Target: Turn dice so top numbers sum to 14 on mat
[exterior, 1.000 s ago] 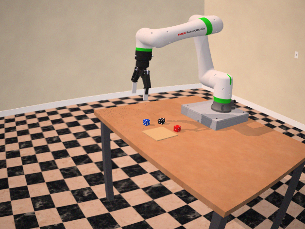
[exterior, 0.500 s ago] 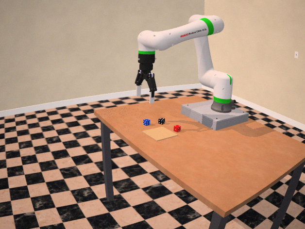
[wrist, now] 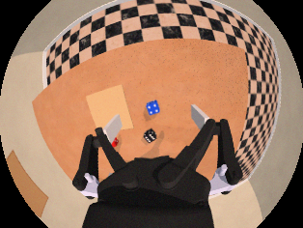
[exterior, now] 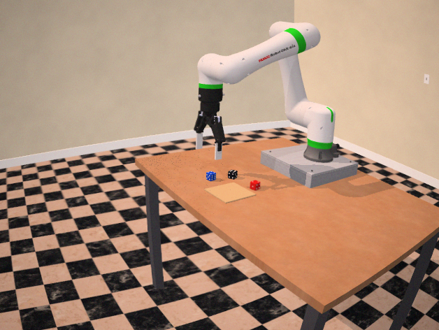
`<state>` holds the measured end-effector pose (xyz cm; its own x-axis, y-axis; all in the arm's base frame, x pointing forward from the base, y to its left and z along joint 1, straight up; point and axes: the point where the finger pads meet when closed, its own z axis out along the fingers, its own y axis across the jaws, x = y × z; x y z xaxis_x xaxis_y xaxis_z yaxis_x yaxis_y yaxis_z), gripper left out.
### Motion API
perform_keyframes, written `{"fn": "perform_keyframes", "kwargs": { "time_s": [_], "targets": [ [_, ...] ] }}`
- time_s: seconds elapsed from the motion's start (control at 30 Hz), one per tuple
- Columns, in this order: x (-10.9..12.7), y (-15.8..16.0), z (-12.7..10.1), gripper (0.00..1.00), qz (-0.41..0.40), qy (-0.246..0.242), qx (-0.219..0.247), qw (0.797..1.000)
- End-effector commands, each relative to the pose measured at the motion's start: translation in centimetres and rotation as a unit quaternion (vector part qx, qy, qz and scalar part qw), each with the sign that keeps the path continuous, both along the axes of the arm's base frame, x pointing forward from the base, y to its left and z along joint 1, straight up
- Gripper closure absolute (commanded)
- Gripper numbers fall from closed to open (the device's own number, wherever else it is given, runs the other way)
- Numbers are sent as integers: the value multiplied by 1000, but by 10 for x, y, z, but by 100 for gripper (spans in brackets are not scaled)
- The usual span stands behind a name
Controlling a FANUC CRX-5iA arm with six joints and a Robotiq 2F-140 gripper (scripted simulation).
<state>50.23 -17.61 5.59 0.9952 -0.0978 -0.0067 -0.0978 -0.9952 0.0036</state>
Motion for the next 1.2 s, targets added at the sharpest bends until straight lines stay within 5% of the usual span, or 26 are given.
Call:
{"fn": "perform_keyframes", "kwargs": {
  "time_s": [0.0, 0.27, 1.17],
  "targets": [
    [1, 0, -25, 0, 0, -1, 0, 1000],
    [1, -1, -42, 0, 0, -1, 0, 1000],
    [1, -1, -43, 0, 0, -1, 0, 1000]
  ]
}}
